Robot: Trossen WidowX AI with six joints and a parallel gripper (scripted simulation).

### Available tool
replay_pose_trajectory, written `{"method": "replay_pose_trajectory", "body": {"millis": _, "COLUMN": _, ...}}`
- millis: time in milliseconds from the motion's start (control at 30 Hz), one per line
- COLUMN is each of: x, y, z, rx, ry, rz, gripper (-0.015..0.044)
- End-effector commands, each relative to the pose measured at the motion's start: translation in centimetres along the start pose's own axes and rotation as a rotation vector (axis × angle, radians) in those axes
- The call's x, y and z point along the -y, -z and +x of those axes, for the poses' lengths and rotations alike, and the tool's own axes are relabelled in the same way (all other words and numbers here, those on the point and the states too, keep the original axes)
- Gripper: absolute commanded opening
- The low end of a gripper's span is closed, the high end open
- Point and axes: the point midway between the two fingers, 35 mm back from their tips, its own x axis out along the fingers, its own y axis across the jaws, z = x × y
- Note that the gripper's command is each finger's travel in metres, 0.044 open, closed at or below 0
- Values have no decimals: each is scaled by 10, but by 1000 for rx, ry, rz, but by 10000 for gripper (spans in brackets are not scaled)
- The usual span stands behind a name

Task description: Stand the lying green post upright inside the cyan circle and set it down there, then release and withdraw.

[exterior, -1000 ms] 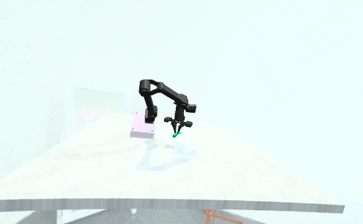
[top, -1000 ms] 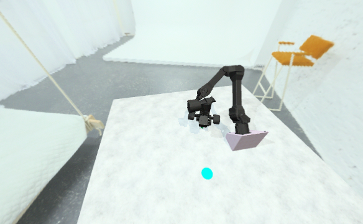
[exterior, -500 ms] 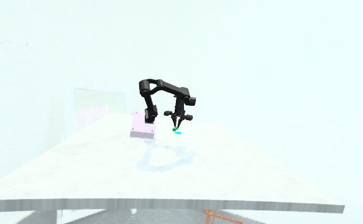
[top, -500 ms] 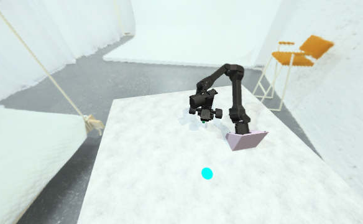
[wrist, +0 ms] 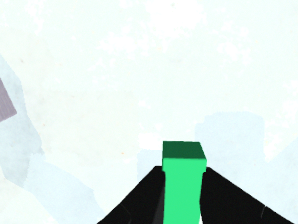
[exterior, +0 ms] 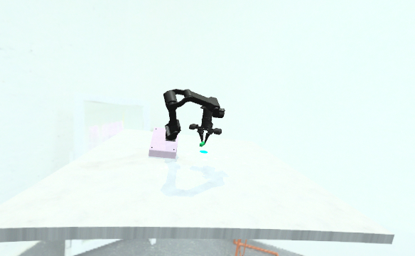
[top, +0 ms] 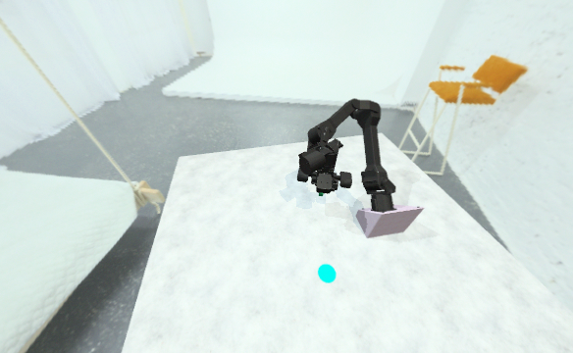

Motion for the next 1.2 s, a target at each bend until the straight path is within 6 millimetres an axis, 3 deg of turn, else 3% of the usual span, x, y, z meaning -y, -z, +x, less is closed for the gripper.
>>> {"method": "replay_pose_trajectory", "body": {"millis": 0, "x": 2, "y": -10, "z": -4, "rx": 13, "ry": -1, "rz": 1, "gripper": 23}}
{"method": "replay_pose_trajectory", "body": {"millis": 1167, "x": -2, "y": -111, "z": -21, "rx": 30, "ry": -12, "rz": -37, "gripper": 23}}
